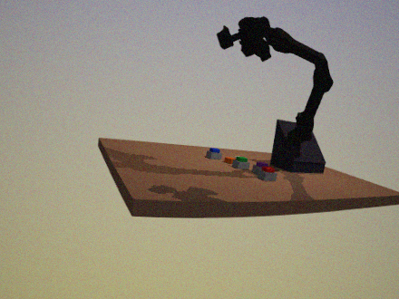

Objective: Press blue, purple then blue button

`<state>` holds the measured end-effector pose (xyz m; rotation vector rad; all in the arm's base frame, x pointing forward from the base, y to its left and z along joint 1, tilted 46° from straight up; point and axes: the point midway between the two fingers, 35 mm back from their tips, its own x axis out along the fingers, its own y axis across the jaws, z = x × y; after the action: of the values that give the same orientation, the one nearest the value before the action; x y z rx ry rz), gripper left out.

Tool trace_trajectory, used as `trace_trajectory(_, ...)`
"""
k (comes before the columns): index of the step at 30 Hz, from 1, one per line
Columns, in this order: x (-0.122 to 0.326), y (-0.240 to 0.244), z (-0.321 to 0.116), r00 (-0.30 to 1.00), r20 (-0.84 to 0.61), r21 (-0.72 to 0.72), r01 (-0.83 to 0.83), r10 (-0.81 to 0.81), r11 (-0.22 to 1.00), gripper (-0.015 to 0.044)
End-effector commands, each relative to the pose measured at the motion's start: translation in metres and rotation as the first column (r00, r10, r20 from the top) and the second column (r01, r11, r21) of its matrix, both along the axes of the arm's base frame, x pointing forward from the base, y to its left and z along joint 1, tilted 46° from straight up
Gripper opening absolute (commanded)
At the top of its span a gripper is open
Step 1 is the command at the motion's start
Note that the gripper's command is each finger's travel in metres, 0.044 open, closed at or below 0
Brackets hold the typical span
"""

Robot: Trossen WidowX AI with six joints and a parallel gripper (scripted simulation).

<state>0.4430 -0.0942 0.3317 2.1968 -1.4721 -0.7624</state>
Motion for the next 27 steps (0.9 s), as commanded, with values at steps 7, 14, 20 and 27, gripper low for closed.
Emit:
trace_trajectory(7,0.022,-0.021,-0.121,0.992,0.087,0.401,0.045,-0.087,0.915,0.04)
trace_trajectory(14,-0.005,-0.028,-0.269,0.861,-0.026,0.826,0.304,-0.507,0.474,0.04)
trace_trajectory(20,-0.055,-0.01,-0.358,0.452,-0.369,0.868,0.481,-0.812,-0.126,0.04)
trace_trajectory(27,-0.116,0.031,-0.413,-0.424,-0.704,0.488,0.294,-0.57,-0.822,0.04)
